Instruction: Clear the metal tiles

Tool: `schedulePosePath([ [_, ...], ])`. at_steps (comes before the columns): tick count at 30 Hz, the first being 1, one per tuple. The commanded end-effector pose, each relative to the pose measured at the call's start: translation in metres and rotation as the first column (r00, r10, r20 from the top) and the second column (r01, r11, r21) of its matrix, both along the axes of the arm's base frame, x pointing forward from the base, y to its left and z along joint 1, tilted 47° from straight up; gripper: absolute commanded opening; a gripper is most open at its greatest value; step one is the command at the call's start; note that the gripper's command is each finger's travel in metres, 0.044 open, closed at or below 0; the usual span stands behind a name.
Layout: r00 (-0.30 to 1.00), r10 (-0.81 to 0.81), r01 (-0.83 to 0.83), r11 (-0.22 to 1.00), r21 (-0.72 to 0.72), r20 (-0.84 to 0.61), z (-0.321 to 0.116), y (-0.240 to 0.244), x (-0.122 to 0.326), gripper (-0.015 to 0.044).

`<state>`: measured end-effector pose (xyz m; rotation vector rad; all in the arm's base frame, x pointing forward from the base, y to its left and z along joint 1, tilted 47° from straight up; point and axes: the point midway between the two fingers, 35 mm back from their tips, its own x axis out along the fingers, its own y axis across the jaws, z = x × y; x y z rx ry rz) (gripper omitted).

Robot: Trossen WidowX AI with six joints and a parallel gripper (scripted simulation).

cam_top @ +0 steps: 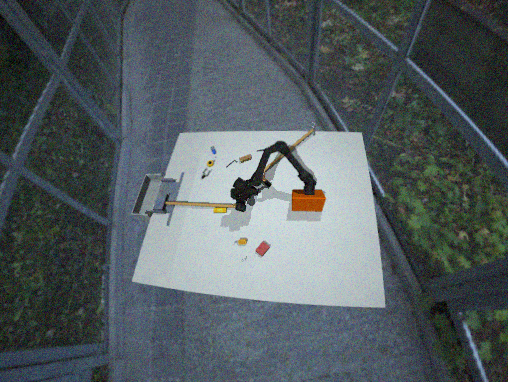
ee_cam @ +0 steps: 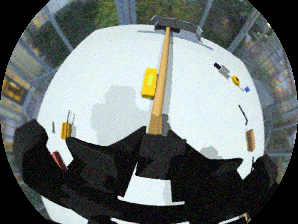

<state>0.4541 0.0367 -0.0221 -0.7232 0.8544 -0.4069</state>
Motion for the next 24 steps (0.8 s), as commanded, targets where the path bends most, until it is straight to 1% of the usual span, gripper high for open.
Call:
schedulePosePath([
  [1,1.000,0.016,-0.016,1.000,0.005,0.008,0.003,0.007,-0.005,0.0000],
  [24,1.000,0.018,-0.018,1.000,0.005,0.008,-0.001,0.009,-0.042,0.0000],
])
